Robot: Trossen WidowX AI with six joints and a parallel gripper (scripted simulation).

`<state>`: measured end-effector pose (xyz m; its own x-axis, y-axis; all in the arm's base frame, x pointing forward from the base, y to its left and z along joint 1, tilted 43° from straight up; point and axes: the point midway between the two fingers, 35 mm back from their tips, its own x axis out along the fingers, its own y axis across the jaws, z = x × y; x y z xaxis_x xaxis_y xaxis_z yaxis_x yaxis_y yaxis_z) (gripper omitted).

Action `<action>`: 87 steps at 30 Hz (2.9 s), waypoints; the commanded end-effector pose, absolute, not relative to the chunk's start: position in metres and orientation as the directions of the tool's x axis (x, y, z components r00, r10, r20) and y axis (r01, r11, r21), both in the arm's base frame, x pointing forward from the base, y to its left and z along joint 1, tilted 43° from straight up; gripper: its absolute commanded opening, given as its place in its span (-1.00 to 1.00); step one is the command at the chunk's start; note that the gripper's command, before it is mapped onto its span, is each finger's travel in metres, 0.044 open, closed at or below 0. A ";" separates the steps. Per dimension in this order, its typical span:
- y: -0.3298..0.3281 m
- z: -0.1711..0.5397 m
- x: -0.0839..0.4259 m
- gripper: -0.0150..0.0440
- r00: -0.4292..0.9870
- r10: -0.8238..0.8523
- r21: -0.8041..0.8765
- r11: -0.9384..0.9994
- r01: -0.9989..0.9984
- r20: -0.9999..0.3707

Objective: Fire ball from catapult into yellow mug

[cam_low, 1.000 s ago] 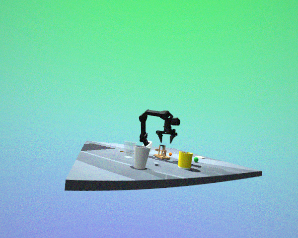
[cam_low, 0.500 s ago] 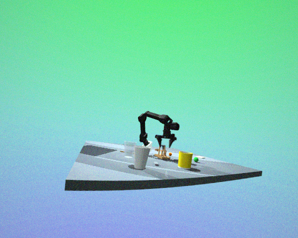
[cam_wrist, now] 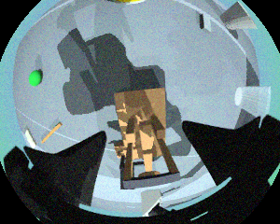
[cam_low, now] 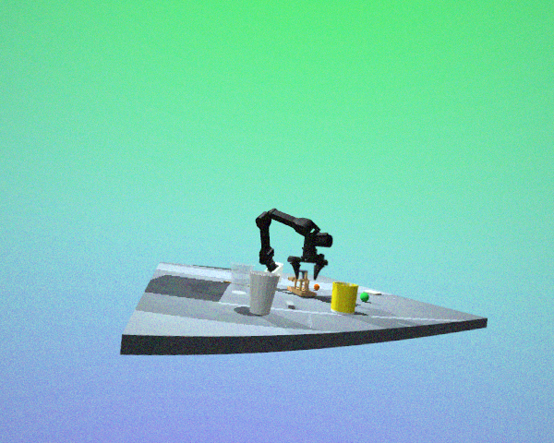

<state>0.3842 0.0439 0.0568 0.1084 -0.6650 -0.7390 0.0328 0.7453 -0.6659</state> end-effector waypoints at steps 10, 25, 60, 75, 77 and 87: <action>0.029 0.041 0.386 1.00 0.109 -0.669 -0.671 0.741 0.028 -0.735; 0.020 0.031 0.387 0.73 0.109 -0.667 -0.668 0.744 0.033 -0.737; 0.043 0.054 0.385 -0.49 0.109 -0.668 -0.669 0.742 0.025 -0.736; 0.027 0.036 0.387 -0.49 0.109 -0.669 -0.671 0.741 0.023 -0.735; 0.025 0.033 0.388 -0.49 0.109 -0.669 -0.671 0.741 0.023 -0.735; 0.021 0.032 0.388 -0.49 0.101 -0.669 -0.669 0.742 0.032 -0.737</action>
<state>0.3872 0.0204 0.0310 0.0999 -0.6688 -0.7367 0.0288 0.7421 -0.6697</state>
